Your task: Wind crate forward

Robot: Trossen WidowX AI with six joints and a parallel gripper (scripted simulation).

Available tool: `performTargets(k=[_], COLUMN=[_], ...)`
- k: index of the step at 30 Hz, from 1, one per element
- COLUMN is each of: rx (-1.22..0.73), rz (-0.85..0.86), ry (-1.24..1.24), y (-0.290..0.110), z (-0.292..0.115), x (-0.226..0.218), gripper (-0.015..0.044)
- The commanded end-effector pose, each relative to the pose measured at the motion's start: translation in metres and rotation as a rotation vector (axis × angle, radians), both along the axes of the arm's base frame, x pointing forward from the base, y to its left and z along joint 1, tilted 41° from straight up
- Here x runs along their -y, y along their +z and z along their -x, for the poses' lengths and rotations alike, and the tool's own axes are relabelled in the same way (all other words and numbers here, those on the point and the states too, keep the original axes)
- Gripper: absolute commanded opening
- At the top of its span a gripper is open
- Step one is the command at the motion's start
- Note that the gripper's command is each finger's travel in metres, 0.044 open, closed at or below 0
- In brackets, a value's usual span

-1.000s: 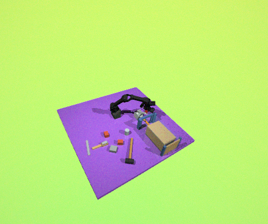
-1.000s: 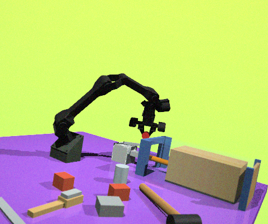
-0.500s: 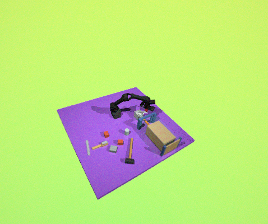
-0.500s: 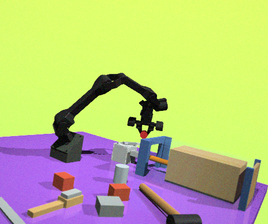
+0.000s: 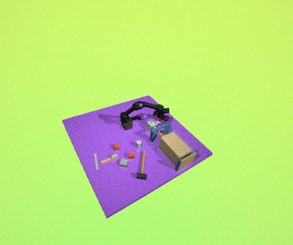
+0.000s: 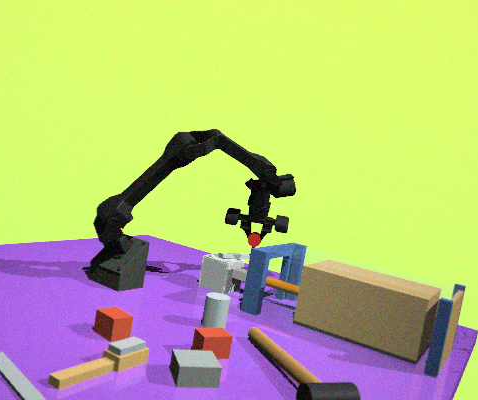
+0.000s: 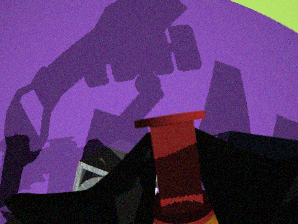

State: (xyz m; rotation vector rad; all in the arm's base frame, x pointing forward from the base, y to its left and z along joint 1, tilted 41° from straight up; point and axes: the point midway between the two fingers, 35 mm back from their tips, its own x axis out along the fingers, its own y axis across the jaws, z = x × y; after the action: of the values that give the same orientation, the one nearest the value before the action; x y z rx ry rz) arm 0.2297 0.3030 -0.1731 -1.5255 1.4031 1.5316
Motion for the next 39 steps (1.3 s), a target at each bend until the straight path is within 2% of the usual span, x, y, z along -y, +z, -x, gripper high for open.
performTargets(k=[1, 39], rx=[-0.041, -0.044], rz=[-0.005, -0.006], ry=[0.014, 0.014], y=[-0.004, 0.000], z=[0.025, 0.073], x=[-0.006, -0.005], gripper=[0.0000, 0.0000])
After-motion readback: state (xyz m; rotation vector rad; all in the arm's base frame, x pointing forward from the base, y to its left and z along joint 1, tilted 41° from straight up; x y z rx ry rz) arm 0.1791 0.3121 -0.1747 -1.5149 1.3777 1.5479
